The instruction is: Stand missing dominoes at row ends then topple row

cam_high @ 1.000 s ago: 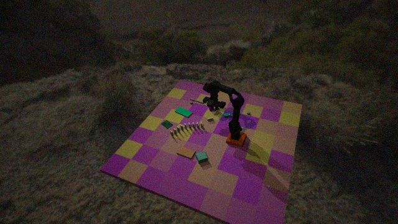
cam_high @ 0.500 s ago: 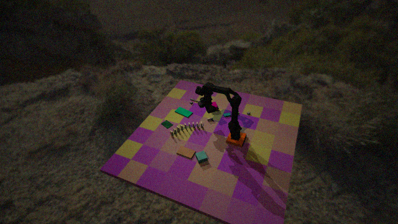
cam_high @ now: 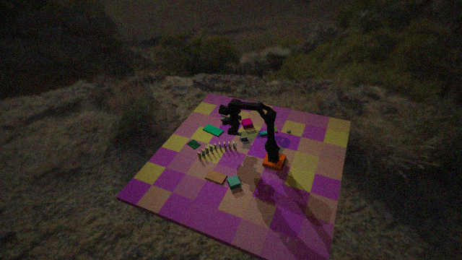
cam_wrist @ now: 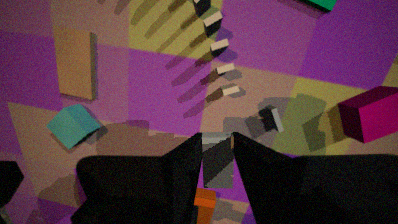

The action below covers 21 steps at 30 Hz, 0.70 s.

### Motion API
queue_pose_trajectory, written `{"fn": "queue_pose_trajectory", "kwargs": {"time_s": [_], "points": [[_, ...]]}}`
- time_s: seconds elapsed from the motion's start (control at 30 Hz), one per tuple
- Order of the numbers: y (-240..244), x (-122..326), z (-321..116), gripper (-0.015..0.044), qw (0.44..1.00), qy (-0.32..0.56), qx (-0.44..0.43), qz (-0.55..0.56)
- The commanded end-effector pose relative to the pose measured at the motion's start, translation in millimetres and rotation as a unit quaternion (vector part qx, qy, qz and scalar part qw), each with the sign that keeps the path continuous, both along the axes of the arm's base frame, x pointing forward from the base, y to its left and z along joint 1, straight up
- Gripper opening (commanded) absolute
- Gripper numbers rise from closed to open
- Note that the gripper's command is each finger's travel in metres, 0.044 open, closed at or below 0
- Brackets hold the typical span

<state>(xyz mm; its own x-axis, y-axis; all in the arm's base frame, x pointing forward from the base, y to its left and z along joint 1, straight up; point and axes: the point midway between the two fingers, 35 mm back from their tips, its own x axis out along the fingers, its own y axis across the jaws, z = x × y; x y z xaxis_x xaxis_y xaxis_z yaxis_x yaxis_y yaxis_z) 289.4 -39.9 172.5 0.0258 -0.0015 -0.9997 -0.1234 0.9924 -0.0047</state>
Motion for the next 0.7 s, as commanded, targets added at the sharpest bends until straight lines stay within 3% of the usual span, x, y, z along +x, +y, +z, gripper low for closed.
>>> {"fn": "queue_pose_trajectory", "kwargs": {"time_s": [0.0,0.13,0.67], "points": [[55.8,27.8,1.4,0.0107,0.946,-0.002,0.011,-0.323],[64.0,30.0,1.0,0.0107,0.922,-0.002,0.013,-0.386],[64.0,30.0,1.0,0.0107,0.922,-0.002,0.013,-0.386]]}}
